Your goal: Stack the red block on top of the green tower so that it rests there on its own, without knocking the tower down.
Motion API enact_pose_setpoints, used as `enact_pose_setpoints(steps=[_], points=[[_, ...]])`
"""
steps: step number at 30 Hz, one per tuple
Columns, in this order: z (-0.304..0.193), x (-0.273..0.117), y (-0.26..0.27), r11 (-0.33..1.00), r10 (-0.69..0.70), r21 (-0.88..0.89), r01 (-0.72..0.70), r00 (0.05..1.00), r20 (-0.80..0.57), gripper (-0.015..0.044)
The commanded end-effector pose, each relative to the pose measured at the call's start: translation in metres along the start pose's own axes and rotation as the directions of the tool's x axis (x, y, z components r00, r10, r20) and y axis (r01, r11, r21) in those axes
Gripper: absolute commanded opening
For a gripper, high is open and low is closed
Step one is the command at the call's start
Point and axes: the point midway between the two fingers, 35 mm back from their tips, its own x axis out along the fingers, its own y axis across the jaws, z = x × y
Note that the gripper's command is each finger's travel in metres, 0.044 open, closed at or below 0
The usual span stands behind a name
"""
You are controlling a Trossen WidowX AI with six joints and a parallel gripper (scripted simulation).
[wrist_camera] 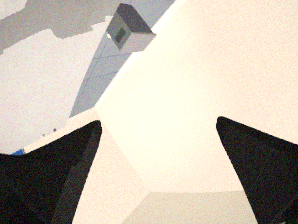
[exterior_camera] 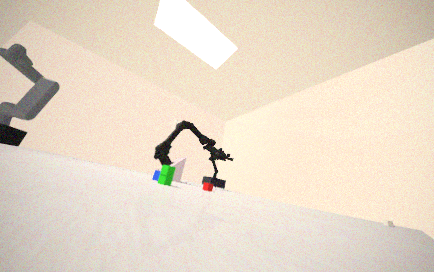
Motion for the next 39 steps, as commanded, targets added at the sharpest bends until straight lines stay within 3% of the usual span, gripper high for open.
enact_pose_setpoints(steps=[1,10,21,30,39], points=[[-0.013,0.006,0.017,0.995,0.052,0.087,-0.053,0.999,0.005,0.044],[-0.087,0.033,0.087,0.815,0.234,0.532,-0.229,0.971,0.059,0.044],[-0.158,0.05,0.196,0.299,0.433,0.899,-0.321,0.885,0.172,0.044],[-0.195,0.048,0.293,-0.203,0.549,0.953,-0.224,0.78,0.3,0.044],[-0.213,0.031,0.391,-0.596,0.611,0.803,0.013,0.656,0.443,0.044]])
